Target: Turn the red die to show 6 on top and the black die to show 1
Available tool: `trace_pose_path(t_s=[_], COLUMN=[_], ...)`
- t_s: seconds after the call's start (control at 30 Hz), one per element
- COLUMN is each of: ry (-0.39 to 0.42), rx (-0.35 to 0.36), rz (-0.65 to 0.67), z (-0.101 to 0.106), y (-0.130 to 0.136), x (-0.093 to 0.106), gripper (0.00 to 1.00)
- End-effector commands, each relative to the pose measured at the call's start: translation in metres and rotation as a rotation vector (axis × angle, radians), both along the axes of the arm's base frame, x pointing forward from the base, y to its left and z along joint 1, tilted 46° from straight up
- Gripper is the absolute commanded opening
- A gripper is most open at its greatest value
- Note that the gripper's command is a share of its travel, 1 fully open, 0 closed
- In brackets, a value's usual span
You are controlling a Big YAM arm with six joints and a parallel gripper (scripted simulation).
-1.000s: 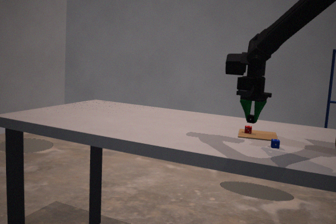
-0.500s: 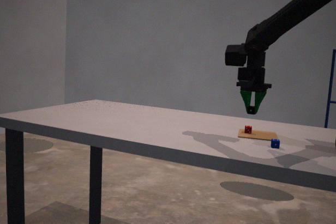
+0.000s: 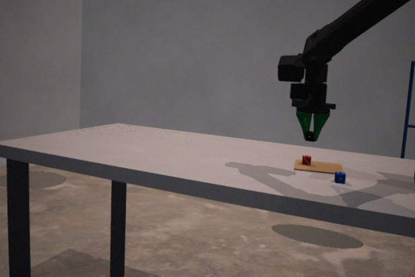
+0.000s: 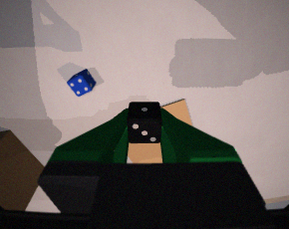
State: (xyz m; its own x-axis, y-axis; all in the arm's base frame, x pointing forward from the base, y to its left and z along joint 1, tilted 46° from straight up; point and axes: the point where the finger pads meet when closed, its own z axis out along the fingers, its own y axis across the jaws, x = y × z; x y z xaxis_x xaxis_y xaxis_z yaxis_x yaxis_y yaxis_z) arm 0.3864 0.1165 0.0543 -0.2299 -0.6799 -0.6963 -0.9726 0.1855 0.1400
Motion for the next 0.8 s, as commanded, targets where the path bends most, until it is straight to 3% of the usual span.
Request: trace_pose_path(t_s=[0.0, 0.27, 0.33, 0.4, 0.77], ry=[0.104, 0.282, 0.282, 0.358, 0.588], rx=[0.008, 0.018, 0.018, 0.022, 0.037], rz=[-0.14, -0.321, -0.321, -0.39, -0.618], z=[0.0026, 0.003, 0.003, 0.0006, 0.0008], y=[-0.0069, -0.0054, -0.0054, -0.0048, -0.0026], x=[0.0085, 0.0082, 0.0082, 0.0073, 0.0059], gripper=[0.2, 0.2, 0.2, 0.2, 0.2])
